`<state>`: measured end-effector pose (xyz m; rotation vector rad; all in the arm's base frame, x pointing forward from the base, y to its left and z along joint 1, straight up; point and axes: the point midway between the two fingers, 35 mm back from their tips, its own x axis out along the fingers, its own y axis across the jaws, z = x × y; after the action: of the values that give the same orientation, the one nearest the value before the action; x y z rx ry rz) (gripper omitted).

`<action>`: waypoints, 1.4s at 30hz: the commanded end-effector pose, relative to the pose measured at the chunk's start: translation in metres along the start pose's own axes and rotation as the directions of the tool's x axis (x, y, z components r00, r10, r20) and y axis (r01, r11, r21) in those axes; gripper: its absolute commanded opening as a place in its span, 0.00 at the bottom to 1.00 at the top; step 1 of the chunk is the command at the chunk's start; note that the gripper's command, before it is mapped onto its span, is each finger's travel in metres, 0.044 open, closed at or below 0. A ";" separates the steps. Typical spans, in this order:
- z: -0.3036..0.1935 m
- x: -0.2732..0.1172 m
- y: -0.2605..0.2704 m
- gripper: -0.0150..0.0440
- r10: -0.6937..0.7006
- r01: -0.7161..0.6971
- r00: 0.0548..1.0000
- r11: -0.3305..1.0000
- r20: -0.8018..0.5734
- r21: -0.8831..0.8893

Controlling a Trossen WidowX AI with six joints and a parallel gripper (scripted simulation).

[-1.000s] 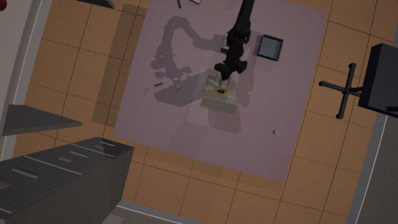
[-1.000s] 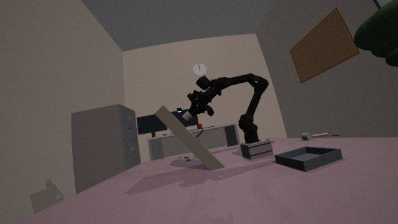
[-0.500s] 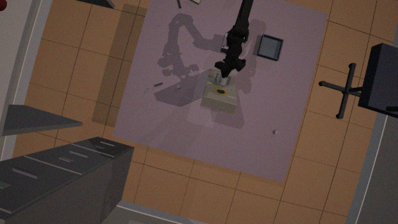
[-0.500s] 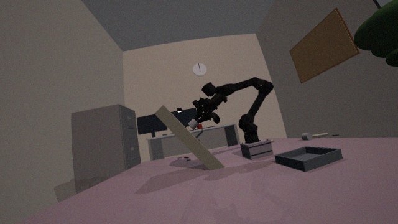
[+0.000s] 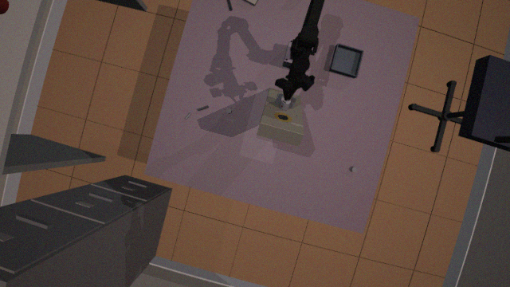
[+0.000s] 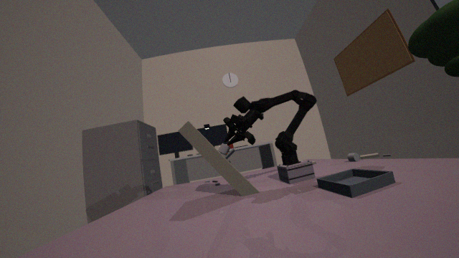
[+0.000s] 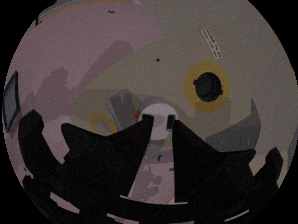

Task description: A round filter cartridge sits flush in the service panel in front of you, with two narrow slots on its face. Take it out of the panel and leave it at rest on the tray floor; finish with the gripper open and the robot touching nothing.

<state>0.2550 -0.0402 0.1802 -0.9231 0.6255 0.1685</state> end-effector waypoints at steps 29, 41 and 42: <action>0.069 -0.056 -0.109 0.88 -0.022 0.022 1.000 1.000 0.014 0.017; -0.002 -0.013 -0.010 0.77 0.339 0.004 0.915 0.536 -0.219 0.844; -0.002 -0.013 -0.010 0.77 0.339 0.004 0.915 0.536 -0.219 0.844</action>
<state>0.2665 -0.0469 0.2388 -0.2762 0.8668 0.0042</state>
